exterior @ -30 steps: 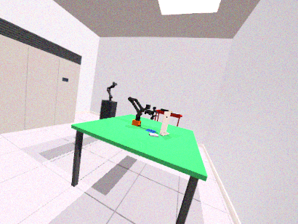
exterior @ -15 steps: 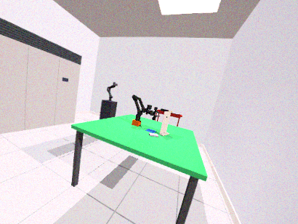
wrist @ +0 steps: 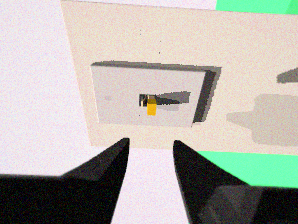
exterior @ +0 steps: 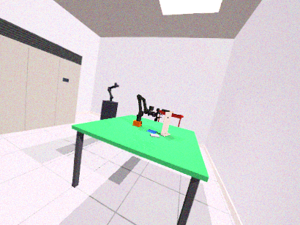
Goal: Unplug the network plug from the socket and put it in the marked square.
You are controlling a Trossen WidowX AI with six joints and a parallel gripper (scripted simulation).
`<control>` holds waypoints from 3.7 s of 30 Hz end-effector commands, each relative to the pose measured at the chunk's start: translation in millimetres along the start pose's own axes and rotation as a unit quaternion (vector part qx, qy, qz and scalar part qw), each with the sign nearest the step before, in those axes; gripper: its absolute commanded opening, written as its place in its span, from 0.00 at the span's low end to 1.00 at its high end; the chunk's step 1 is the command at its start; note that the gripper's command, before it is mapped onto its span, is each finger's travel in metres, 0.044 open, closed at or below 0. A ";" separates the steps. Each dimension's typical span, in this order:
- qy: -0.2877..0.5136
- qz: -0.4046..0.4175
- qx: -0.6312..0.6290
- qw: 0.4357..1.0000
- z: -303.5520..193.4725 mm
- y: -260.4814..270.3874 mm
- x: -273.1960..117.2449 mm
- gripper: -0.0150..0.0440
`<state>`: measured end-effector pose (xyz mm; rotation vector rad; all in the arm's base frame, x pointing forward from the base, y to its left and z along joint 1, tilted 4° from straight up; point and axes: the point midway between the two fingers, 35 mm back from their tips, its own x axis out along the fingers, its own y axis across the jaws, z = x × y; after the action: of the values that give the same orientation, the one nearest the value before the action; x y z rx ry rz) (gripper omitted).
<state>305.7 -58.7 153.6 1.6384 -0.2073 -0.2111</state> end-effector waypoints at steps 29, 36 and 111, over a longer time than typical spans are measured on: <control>0.003 0.003 -0.003 1.000 7.4 3.7 37.6 0.52; 0.003 0.004 -0.003 1.000 9.9 3.4 45.7 0.52; 0.003 0.003 -0.003 1.000 9.6 1.4 40.1 0.25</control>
<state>345.2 -79.3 155.1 1.6364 -0.2077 -0.1944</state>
